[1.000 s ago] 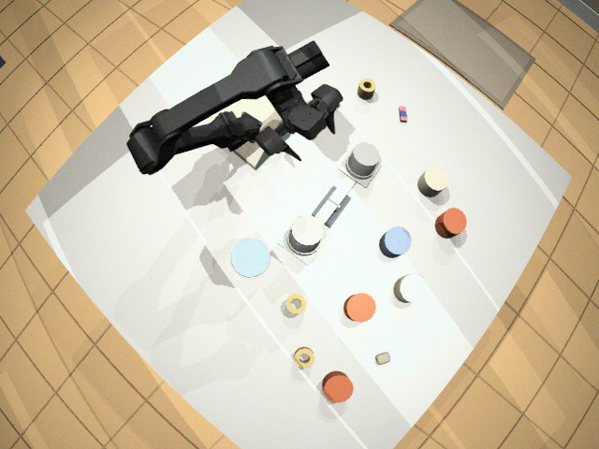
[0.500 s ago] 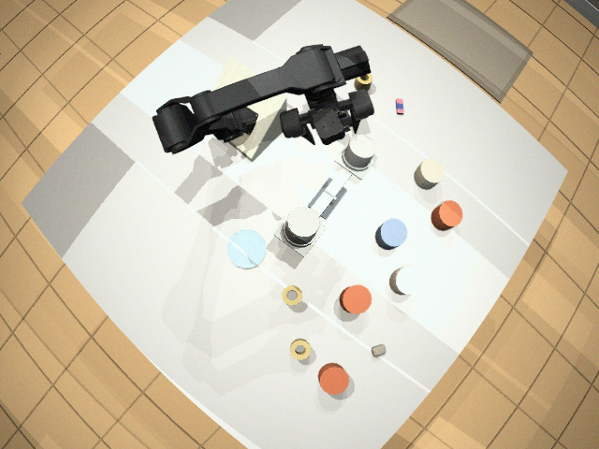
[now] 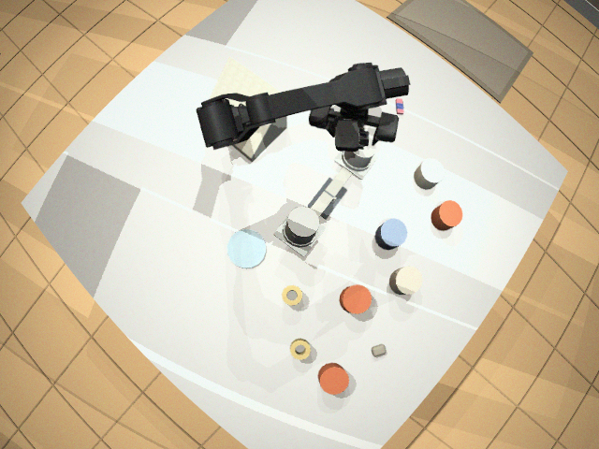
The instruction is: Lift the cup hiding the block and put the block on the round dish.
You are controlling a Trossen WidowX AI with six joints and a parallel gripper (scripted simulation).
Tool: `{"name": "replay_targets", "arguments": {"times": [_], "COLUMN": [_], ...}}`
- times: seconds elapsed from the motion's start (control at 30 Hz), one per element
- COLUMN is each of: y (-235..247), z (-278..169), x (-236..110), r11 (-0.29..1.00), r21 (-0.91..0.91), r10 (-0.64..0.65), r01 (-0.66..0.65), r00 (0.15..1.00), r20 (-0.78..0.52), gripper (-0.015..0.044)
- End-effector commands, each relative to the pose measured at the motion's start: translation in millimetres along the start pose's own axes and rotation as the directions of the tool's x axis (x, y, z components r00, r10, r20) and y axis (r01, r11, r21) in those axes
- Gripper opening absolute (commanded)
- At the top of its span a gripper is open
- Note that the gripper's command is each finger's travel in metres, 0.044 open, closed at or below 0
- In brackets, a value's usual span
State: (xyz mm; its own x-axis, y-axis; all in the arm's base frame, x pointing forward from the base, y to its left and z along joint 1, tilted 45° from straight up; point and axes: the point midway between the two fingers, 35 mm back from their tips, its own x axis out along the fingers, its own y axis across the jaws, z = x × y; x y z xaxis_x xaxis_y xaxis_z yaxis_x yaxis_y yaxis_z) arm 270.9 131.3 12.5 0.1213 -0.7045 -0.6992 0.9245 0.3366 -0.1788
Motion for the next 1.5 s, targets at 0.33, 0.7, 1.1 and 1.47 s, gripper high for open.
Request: {"name": "replay_targets", "arguments": {"times": [0.33,0.7,1.1,1.47], "y": [27.3,25.1,23.9,21.5], "z": [-23.3,-24.4,-25.7,-27.0], "x": [45.9,60.7,76.3,94.0], "r11": [0.920,0.920,0.920,0.920], "r21": [0.353,0.353,0.353,0.353], "r10": [-0.150,-0.150,-0.149,-0.149], "r01": [0.170,0.169,0.169,0.169], "r00": [0.985,0.985,0.985,0.985], "r20": [-0.083,-0.082,-0.082,-0.082], "gripper": [0.0440,0.0440,0.0440,0.0440]}}
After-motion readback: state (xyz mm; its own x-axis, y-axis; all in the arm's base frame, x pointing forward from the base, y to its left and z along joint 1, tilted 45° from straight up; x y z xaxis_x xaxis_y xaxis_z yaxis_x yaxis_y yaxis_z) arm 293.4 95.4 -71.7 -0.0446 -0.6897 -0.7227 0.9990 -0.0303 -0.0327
